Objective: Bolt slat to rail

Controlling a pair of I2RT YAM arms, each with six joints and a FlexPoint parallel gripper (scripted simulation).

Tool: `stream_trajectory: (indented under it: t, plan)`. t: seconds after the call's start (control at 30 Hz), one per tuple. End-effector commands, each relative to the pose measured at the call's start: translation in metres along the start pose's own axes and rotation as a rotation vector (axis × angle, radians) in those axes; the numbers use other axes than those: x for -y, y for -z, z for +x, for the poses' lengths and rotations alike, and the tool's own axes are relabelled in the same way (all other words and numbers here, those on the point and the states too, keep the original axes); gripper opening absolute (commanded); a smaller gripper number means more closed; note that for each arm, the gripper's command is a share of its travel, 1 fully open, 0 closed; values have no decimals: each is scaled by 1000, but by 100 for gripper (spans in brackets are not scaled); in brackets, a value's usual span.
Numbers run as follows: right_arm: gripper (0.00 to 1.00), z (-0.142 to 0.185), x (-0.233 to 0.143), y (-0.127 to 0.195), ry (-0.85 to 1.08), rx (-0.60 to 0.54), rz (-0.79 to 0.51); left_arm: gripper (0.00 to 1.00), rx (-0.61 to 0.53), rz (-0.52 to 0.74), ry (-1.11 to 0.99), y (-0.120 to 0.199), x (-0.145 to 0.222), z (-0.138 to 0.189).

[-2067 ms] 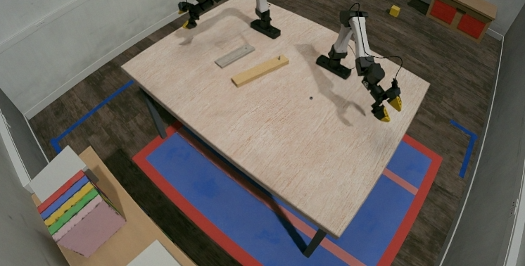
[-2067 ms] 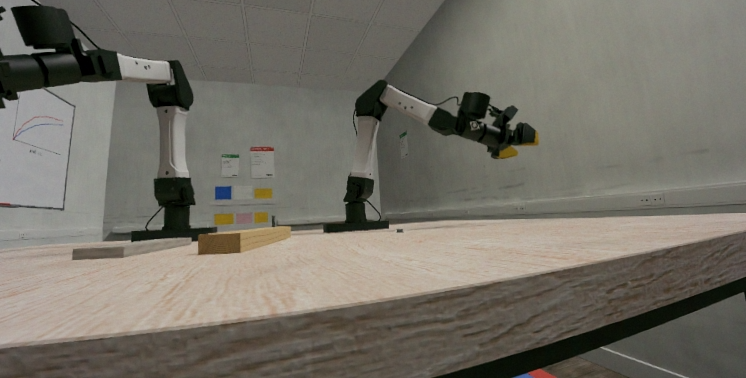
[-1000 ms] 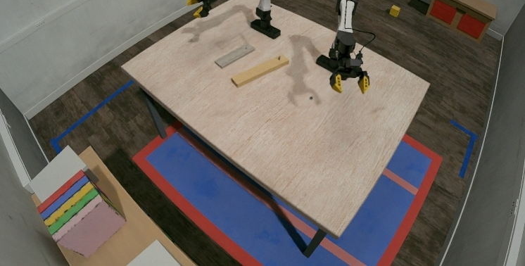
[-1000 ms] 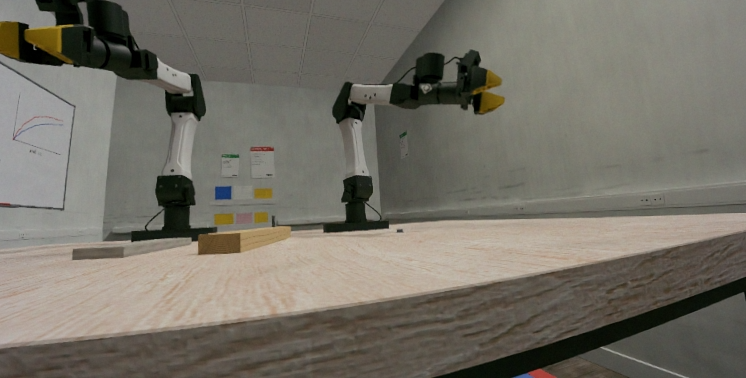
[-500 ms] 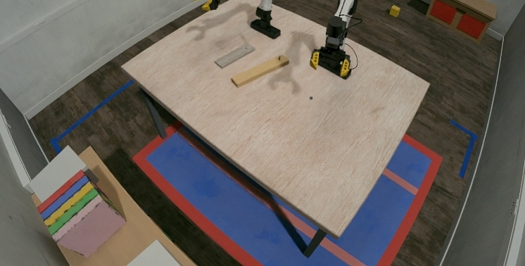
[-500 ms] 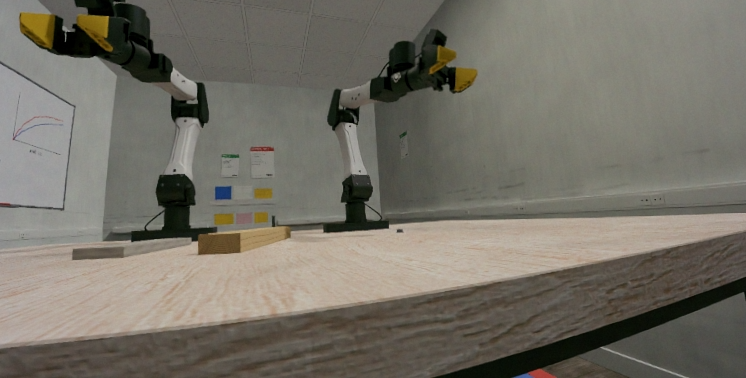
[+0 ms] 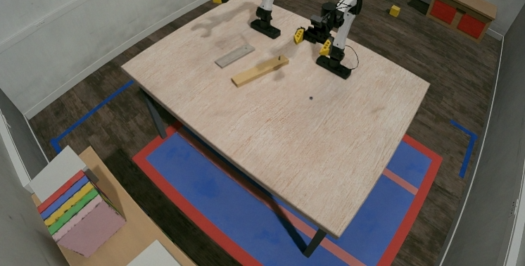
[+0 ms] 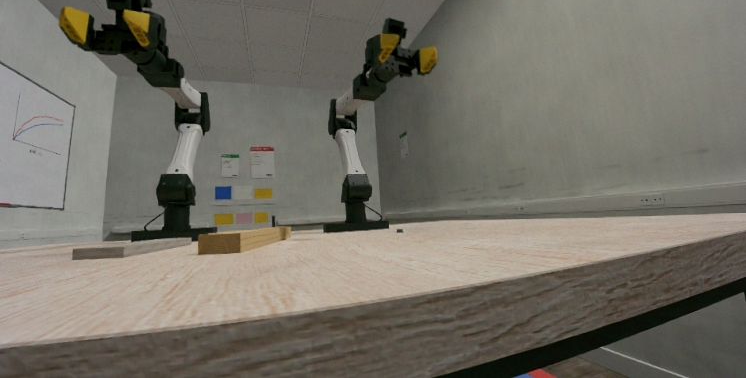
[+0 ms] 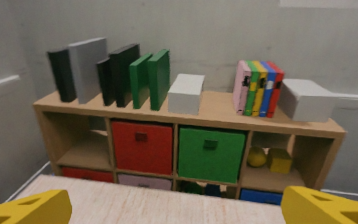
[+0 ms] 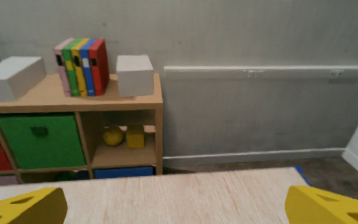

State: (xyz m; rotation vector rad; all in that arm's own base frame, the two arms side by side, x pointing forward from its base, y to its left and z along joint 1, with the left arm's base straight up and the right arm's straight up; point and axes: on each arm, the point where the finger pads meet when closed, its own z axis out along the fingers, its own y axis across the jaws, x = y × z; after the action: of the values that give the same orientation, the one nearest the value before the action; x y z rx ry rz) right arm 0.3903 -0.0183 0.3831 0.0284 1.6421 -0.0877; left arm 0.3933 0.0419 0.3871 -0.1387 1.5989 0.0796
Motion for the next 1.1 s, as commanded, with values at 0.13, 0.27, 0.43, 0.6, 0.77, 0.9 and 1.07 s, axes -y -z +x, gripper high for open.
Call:
stream_trajectory:
  t: [0.13,0.27,0.43,0.6,0.77,0.9,1.07]
  plan:
    - [100,-18,-18,18,-41,81,-79,100,17,134,-41,24,37,-6]
    - [100,-22,-19,20,-45,83,-87,100,45,139,-37,25,40,-18]
    - [100,11,-26,9,-56,-21,-100,100,45,139,-37,25,40,-18]
    - [100,25,-30,7,-64,-67,-107,100,45,139,-37,25,40,-18]
    - [100,49,-36,4,-77,-146,-119,100,45,139,-37,25,40,-18]
    - [100,68,-41,3,-86,-209,-128,100,45,139,-37,25,40,-18]
    - [100,87,-46,3,-95,-274,-135,100,45,139,-37,25,40,-18]
